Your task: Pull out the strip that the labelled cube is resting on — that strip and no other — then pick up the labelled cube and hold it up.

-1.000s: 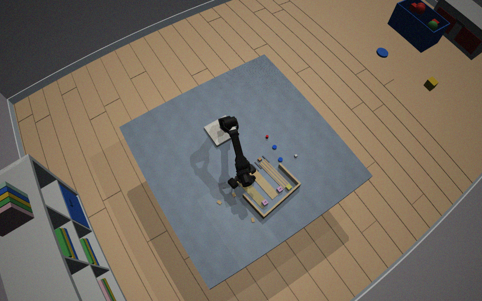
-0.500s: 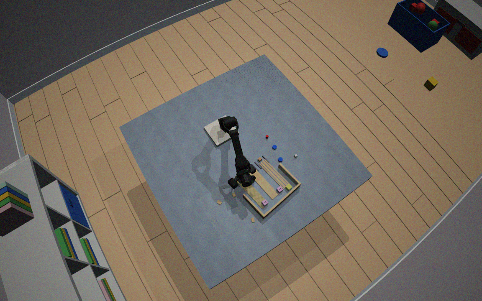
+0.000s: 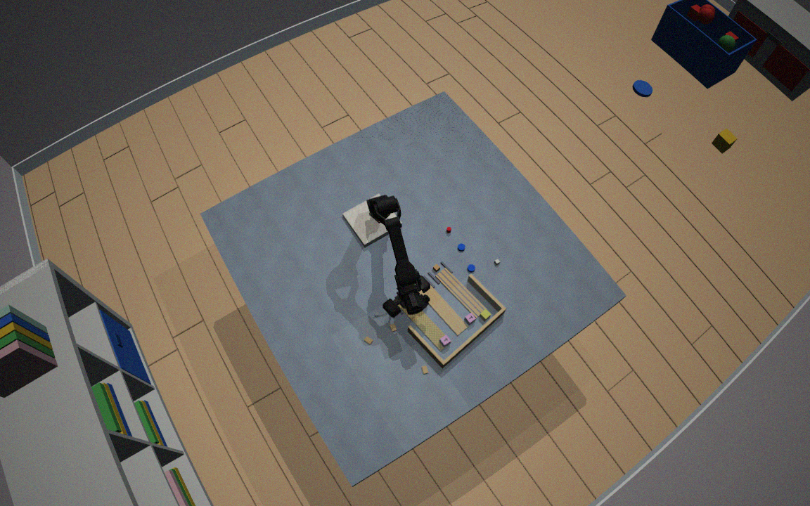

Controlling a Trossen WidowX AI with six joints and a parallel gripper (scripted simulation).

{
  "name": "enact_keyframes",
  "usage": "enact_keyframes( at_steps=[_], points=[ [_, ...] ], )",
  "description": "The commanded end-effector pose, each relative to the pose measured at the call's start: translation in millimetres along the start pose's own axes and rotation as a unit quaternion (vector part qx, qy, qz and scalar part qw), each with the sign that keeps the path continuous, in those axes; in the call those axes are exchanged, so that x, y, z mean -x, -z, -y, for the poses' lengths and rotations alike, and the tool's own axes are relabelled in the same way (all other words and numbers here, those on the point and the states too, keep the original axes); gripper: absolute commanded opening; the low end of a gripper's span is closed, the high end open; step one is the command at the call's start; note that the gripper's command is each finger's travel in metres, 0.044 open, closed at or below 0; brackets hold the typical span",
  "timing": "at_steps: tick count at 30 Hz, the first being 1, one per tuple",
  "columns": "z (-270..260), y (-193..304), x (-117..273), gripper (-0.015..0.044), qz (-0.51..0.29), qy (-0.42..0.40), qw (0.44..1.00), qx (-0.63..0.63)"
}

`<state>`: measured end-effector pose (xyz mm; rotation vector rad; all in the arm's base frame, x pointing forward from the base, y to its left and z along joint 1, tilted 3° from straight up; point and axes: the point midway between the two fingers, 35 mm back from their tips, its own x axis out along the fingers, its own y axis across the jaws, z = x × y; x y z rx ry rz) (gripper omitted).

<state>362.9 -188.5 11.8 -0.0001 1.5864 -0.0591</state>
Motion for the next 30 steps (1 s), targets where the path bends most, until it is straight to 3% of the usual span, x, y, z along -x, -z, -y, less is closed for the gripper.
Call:
enact_keyframes(
  at_steps=[1,30],
  points=[
    [-0.8,0.9,-2.6,0.0,-0.001,-0.002,1.0,0.002],
    [-0.7,0.6,-5.5,0.0,-0.001,-0.002,1.0,0.002]
  ],
)
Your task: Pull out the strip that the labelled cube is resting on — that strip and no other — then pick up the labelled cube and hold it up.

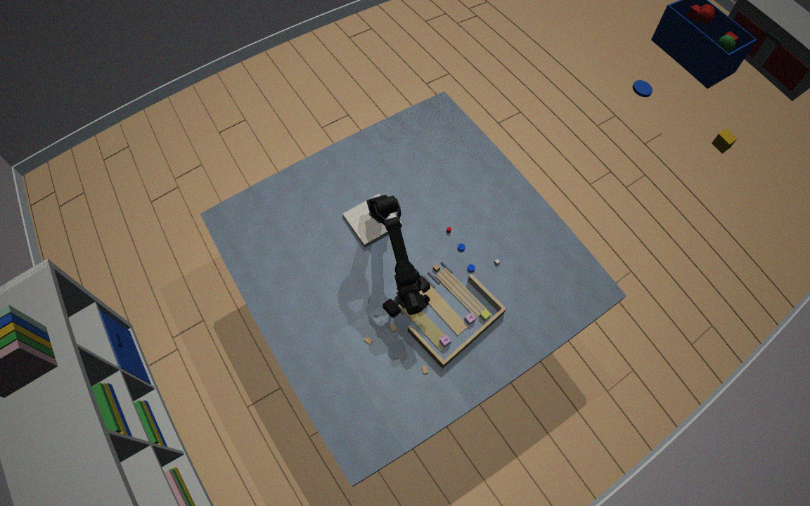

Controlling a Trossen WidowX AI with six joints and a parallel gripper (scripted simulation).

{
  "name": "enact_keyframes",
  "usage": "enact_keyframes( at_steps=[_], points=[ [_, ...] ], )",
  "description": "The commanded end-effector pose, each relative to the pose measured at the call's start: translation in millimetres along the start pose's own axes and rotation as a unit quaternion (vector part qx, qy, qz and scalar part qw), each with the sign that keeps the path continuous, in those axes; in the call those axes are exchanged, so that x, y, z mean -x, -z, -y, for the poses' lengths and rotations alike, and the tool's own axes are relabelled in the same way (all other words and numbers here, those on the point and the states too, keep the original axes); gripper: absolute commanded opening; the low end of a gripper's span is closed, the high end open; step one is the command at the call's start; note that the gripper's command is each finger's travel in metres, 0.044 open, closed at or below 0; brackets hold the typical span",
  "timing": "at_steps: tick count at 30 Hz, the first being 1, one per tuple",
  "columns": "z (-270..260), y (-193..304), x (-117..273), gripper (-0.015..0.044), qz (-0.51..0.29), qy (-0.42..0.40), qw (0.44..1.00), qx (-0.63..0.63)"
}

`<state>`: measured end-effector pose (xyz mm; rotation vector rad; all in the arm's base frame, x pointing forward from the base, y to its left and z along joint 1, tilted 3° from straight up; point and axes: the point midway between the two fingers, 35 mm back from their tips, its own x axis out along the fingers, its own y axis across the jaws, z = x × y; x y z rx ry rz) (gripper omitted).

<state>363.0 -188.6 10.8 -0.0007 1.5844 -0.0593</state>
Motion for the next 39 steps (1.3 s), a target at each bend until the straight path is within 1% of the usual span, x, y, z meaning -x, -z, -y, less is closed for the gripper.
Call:
enact_keyframes(
  at_steps=[1,7,39],
  points=[
    [-0.7,0.7,-4.6,0.0,-0.002,-0.002,1.0,0.002],
    [-0.5,2.6,-5.0,0.0,-0.002,-0.002,1.0,0.002],
    [0.7,51.8,-7.2,0.0,-0.004,-0.002,1.0,0.002]
  ],
)
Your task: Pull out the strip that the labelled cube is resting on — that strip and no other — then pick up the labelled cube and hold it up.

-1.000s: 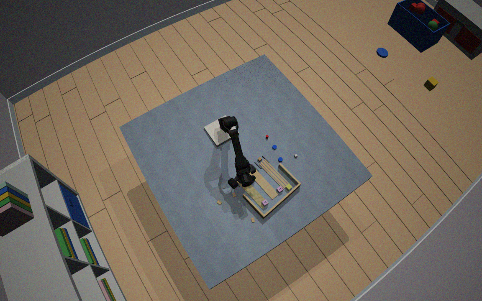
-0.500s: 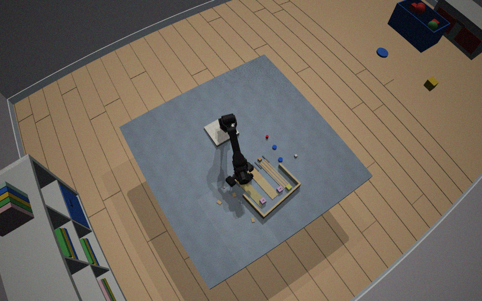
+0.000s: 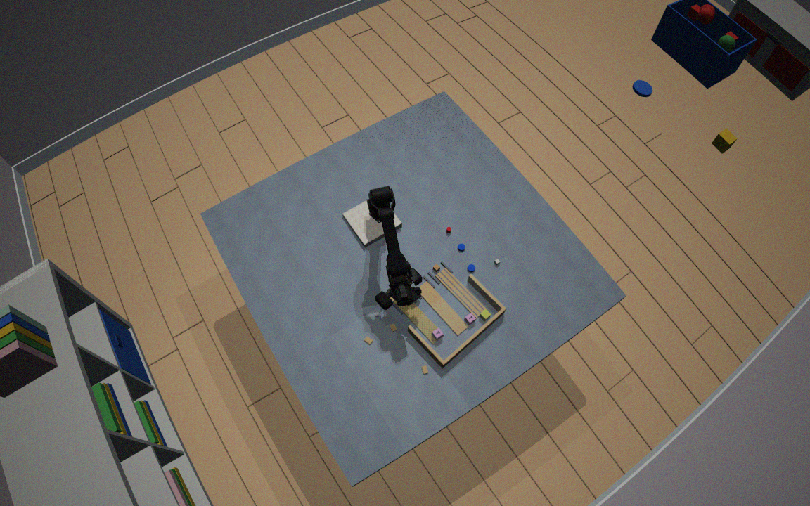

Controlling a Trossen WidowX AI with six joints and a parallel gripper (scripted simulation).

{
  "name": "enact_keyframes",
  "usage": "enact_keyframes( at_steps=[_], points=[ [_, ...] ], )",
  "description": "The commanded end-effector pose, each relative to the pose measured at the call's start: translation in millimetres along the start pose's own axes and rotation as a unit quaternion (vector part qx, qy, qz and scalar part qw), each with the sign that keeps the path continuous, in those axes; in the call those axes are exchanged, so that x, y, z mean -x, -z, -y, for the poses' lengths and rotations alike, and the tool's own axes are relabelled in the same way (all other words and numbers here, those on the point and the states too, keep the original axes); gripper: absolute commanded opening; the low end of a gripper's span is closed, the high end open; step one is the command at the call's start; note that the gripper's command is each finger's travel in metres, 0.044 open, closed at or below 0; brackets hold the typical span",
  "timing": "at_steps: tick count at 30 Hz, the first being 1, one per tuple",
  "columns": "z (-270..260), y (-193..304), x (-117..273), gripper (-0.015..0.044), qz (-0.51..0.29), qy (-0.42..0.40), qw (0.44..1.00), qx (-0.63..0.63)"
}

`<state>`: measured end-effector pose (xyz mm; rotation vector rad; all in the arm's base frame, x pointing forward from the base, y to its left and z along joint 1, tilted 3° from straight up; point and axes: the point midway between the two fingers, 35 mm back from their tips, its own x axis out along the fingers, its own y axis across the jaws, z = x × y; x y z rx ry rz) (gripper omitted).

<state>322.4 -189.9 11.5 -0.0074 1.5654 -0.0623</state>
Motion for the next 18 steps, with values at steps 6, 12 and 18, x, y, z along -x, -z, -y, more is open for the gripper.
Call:
enact_keyframes(
  at_steps=[6,12,18],
  points=[
    [-2.2,20.3,-7.2,0.0,-0.014,-0.005,1.0,0.001],
    [-2.1,28.9,-7.3,0.0,-0.015,-0.005,1.0,0.001],
    [-2.1,38.4,-7.3,0.0,-0.015,-0.005,1.0,0.001]
  ],
)
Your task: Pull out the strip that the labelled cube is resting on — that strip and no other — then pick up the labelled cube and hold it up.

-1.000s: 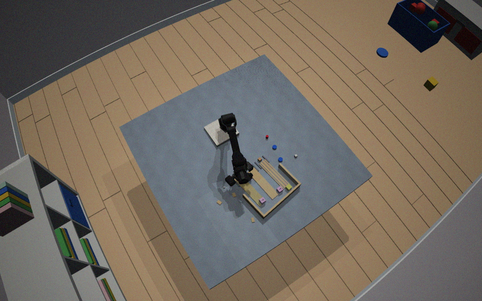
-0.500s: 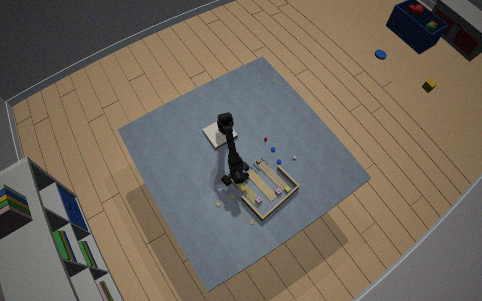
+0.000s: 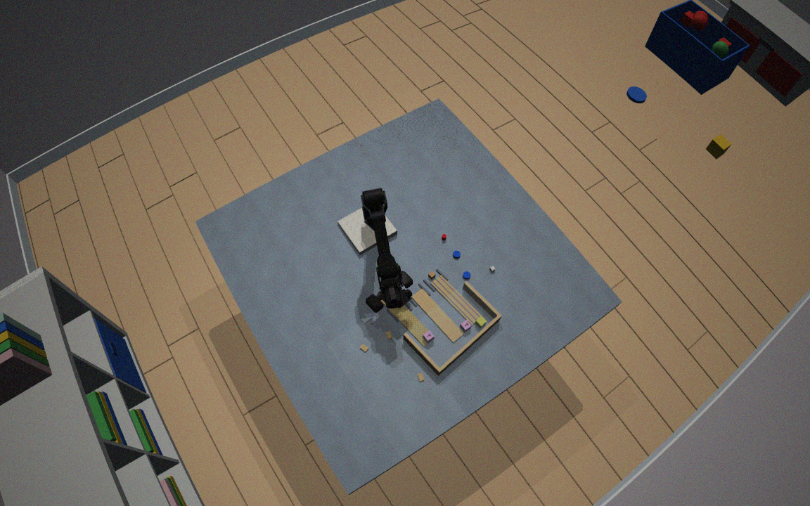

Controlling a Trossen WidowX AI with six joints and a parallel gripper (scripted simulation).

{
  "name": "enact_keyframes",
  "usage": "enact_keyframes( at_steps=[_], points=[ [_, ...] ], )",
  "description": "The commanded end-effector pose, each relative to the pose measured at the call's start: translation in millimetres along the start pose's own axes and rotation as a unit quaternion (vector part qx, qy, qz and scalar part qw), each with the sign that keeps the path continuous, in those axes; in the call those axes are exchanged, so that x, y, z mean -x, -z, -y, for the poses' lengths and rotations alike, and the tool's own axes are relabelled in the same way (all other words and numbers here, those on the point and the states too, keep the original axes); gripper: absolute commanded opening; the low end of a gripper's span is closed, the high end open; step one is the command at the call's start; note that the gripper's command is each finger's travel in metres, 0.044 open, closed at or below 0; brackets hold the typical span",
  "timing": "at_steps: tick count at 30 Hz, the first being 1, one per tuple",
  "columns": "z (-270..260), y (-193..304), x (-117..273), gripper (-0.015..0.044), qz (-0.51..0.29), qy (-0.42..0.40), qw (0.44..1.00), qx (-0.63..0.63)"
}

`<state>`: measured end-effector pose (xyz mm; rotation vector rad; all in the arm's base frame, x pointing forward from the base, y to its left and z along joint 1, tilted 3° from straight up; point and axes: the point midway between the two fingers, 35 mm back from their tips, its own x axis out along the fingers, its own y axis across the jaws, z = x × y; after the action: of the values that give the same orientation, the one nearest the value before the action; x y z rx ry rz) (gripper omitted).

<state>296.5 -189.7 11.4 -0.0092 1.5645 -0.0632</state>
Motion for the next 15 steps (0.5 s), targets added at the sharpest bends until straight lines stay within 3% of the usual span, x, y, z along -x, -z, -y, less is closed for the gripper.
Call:
enact_keyframes(
  at_steps=[1,15],
  points=[
    [-2.8,14.1,-7.3,0.0,-0.016,-0.006,1.0,0.001],
    [-2.6,35.6,-7.0,0.0,-0.016,-0.006,1.0,0.001]
  ],
)
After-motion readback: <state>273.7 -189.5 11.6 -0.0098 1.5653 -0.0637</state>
